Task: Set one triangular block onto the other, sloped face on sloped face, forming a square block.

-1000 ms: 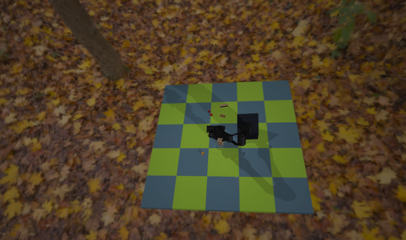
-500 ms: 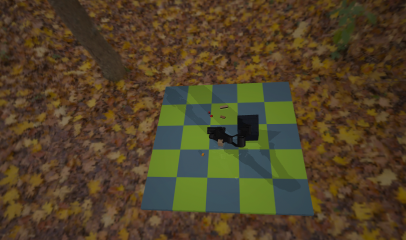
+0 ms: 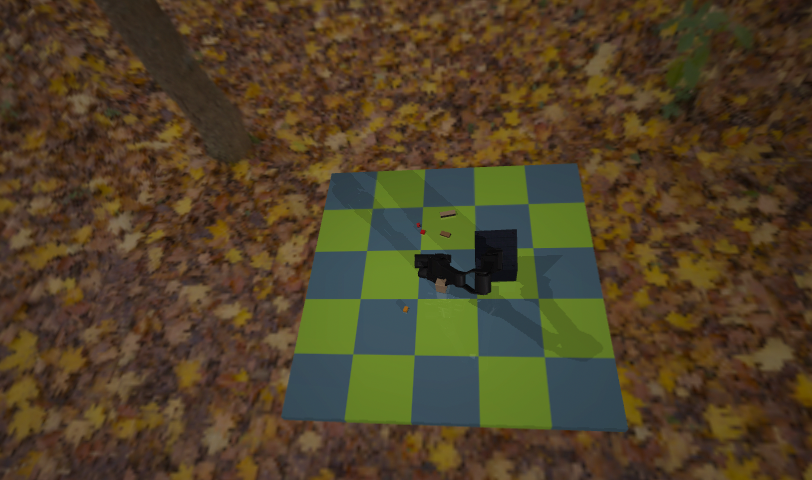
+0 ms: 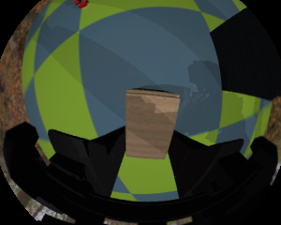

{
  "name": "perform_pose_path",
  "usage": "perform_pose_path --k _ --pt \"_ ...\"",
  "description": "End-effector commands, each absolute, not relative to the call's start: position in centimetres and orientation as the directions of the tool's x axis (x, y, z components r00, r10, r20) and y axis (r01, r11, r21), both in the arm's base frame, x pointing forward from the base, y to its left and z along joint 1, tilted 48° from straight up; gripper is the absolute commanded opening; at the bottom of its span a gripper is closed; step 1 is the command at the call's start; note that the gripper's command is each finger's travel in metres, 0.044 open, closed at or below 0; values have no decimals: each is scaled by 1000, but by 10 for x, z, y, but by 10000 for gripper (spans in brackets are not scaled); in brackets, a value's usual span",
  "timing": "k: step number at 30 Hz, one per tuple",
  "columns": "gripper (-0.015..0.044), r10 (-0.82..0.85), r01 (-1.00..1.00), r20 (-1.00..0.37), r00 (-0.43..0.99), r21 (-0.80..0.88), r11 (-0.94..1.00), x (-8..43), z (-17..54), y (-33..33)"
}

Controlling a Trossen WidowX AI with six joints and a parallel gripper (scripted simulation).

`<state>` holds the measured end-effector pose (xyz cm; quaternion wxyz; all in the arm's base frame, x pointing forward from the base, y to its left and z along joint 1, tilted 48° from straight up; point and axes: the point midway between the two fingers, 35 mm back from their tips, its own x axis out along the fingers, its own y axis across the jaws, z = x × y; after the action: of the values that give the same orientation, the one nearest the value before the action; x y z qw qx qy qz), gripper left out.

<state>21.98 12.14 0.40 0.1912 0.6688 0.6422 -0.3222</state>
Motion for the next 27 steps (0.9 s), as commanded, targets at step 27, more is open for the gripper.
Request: perform_pose_path --k 27 --pt "53 736 982 -676 -32 -158 -103 220 3 122"
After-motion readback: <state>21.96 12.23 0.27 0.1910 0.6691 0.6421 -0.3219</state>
